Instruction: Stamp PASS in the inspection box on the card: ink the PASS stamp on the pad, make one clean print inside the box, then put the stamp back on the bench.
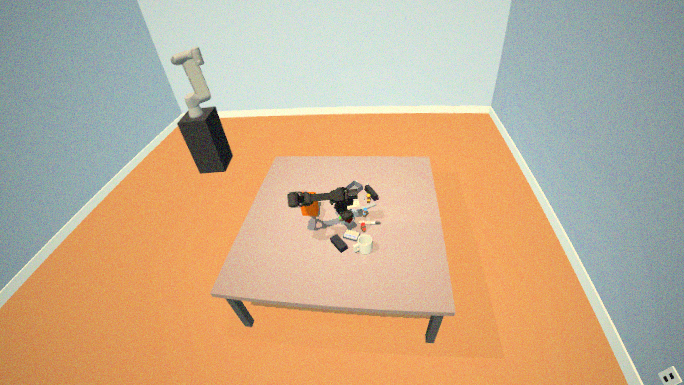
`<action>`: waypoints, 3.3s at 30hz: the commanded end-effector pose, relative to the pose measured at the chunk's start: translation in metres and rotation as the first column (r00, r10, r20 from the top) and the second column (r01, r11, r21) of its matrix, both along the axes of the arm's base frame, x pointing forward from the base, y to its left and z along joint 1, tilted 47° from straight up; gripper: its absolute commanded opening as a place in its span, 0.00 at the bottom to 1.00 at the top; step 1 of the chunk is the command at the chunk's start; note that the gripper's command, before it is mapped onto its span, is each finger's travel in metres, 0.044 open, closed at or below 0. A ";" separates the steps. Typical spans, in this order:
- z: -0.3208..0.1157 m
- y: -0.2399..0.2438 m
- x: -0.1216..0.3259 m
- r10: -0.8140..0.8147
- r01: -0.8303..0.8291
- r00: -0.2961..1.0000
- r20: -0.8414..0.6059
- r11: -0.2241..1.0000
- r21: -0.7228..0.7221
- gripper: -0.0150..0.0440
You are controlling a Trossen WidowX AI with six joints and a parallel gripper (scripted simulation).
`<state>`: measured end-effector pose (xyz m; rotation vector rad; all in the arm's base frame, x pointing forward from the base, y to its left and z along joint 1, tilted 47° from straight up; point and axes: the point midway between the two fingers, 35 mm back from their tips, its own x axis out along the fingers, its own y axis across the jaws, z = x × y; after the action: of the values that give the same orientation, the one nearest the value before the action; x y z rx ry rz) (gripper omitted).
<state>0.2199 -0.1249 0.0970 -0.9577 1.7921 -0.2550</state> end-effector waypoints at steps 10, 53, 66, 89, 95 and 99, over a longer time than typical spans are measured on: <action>0.005 -0.013 -0.014 -0.001 0.001 1.000 -0.004 1.000 -0.009 0.25; -0.034 -0.056 -0.022 -0.003 0.003 1.000 0.002 1.000 -0.013 0.34; -0.023 -0.041 -0.015 -0.002 0.002 1.000 0.004 1.000 -0.002 0.68; 0.044 0.028 -0.006 -0.001 0.001 1.000 -0.006 1.000 -0.008 0.68; 0.044 0.027 -0.006 0.001 -0.001 1.000 -0.011 1.000 -0.011 0.68; 0.044 0.027 -0.006 0.001 -0.001 1.000 -0.011 1.000 -0.011 0.68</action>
<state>0.2136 -0.0975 0.1410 -0.9694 1.8011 -0.2594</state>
